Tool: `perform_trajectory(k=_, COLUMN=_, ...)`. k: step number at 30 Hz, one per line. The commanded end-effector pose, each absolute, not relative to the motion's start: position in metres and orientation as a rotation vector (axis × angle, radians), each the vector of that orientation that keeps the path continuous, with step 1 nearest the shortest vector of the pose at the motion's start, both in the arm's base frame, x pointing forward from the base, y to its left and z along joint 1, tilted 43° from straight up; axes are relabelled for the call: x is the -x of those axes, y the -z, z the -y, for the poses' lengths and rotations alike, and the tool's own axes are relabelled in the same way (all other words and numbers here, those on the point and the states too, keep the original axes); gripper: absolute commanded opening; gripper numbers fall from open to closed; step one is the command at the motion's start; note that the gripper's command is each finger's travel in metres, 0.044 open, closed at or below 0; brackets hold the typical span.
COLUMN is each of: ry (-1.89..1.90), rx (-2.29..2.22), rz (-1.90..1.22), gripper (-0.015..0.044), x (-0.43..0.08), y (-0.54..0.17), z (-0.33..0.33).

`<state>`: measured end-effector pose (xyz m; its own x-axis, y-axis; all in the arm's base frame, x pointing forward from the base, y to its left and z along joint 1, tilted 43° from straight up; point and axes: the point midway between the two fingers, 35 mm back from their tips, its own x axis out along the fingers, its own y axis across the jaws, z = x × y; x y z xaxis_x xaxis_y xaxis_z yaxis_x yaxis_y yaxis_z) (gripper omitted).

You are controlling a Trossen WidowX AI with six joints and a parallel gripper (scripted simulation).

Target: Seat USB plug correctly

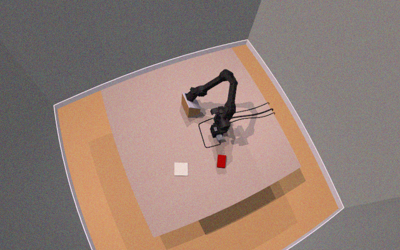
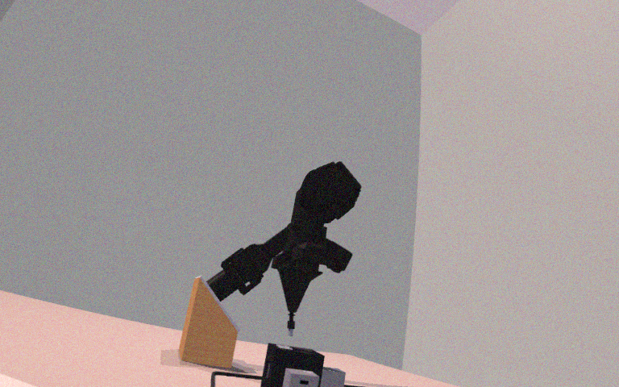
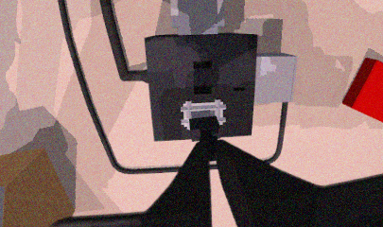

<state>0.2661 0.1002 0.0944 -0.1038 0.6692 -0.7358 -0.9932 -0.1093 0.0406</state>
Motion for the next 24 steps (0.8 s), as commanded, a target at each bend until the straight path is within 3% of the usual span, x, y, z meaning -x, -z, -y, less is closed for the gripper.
perform_trajectory(k=1, ry=-1.586, rx=0.665, rz=-0.659, gripper=0.0000, x=-0.2666, y=-0.0933, z=-0.1002)
perform_trajectory(k=24, ry=-1.579, rx=0.661, rz=-0.673, gripper=0.0000, x=-0.2670, y=-0.0905, z=-0.1012)
